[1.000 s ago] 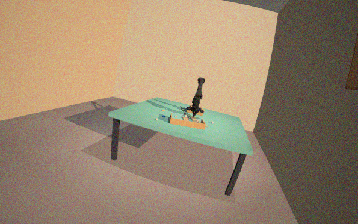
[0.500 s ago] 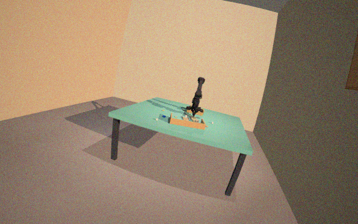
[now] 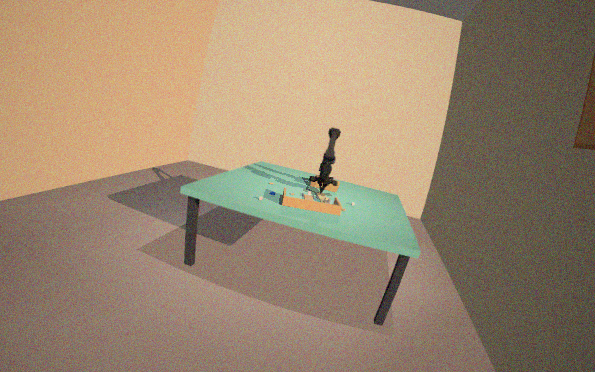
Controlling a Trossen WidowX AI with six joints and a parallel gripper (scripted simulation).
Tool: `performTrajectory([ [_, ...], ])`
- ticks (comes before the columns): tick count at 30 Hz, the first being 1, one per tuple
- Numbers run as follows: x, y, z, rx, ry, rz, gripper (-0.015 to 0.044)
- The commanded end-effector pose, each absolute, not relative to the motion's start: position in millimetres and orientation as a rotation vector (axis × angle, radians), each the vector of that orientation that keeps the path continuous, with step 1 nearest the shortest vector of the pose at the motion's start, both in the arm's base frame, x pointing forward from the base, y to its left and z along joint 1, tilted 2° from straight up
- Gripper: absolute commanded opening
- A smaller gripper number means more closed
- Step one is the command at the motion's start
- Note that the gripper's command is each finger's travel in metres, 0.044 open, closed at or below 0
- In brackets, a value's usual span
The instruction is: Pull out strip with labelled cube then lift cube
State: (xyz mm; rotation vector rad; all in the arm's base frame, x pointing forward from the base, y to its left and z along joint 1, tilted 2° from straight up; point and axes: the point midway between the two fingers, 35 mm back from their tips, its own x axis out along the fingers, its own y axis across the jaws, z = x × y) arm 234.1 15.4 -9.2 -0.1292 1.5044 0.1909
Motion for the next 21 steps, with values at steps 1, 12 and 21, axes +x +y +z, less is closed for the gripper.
performTrajectory([
  [1, 219, 14, -15, -0.133, 1.534, 0.194, 0.0000],
  [12, 203, 11, -16, -0.133, 1.535, 0.194, 0.0000],
  [21, 190, 8, -16, -0.133, 1.536, 0.194, 0.0000],
])
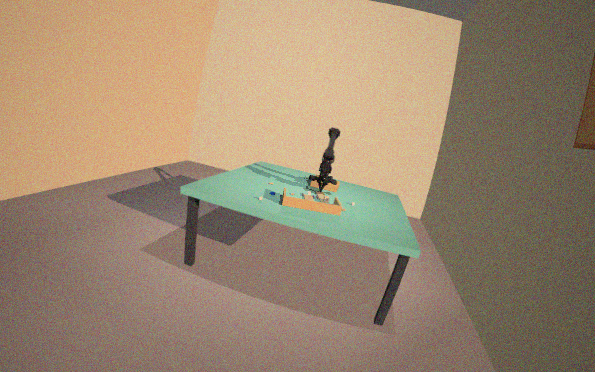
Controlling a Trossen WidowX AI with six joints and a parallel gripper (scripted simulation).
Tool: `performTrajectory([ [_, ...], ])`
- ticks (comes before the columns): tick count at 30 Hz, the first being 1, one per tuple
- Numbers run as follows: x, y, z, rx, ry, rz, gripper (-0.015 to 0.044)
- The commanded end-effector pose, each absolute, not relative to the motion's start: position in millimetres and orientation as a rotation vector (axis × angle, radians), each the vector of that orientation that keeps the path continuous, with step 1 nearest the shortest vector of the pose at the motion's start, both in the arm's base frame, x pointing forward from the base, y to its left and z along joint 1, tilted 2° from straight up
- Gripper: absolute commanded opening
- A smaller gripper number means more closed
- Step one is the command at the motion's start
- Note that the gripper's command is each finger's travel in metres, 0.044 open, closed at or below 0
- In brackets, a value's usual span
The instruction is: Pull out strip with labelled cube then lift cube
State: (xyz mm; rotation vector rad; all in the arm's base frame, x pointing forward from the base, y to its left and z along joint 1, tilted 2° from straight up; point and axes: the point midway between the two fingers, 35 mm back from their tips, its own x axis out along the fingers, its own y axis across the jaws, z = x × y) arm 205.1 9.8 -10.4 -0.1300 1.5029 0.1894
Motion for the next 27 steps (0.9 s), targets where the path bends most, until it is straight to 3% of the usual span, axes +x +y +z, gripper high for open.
performTrajectory([
  [1, 189.2, 8.2, -16.0, -0.133, 1.536, 0.194, 0.0000],
  [27, 180.1, 6.6, -16.4, -0.133, 1.537, 0.193, 0.0000],
])
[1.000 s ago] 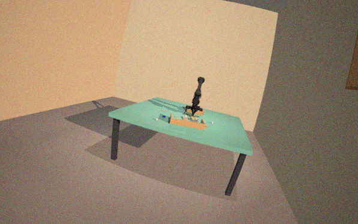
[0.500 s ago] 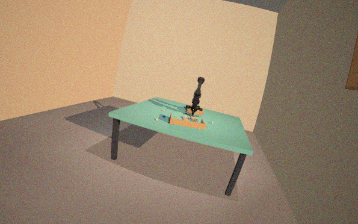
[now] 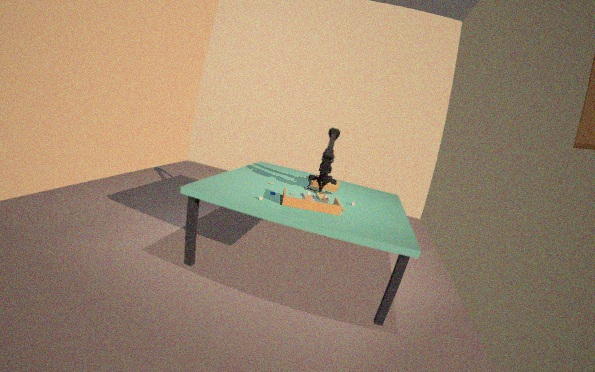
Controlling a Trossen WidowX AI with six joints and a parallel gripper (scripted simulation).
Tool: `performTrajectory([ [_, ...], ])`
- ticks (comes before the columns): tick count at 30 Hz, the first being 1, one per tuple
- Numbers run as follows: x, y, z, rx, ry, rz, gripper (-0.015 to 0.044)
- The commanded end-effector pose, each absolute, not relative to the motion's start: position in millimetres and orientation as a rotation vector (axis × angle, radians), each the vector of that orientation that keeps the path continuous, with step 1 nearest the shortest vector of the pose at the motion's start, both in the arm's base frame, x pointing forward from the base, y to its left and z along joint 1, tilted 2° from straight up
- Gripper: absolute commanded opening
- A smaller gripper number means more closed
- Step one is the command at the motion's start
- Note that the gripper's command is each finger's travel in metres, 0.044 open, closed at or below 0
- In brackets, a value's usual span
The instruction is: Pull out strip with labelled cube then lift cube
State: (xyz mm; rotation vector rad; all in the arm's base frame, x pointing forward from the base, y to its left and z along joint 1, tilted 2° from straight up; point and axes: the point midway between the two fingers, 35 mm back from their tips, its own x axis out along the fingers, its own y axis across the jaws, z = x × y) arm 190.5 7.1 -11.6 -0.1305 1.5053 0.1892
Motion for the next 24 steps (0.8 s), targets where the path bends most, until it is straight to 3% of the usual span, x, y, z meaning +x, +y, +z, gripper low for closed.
performTrajectory([
  [1, 180, 7, -16, -0.133, 1.537, 0.193, 0.0000],
  [19, 180, 7, -16, -0.133, 1.537, 0.193, 0.0000],
  [24, 191, 6, 28, -0.133, 1.534, 0.193, 0.0000],
])
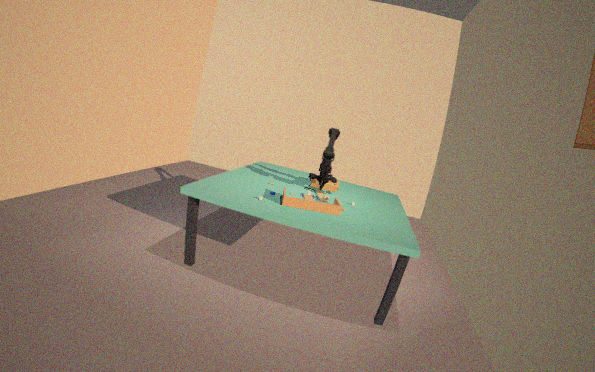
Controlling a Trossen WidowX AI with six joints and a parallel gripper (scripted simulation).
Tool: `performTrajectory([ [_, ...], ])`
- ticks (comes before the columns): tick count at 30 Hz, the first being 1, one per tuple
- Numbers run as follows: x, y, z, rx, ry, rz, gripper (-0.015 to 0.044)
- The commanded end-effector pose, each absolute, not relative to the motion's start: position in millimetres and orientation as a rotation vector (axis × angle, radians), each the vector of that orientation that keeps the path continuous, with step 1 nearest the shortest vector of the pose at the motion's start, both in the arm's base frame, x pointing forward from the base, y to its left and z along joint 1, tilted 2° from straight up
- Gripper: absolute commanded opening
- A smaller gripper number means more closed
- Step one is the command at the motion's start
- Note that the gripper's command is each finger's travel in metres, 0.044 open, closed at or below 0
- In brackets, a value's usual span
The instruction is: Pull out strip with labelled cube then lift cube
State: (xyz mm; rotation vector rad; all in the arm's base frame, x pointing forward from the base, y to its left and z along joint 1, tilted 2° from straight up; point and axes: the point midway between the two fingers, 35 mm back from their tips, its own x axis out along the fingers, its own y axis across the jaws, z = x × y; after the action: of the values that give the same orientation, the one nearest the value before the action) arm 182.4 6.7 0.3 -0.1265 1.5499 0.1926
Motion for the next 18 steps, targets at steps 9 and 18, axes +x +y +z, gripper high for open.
performTrajectory([
  [9, 208, 11, 29, -0.150, 1.532, 0.210, 0.0105],
  [18, 233, 20, 32, -0.151, 1.530, 0.212, 0.0341],
])
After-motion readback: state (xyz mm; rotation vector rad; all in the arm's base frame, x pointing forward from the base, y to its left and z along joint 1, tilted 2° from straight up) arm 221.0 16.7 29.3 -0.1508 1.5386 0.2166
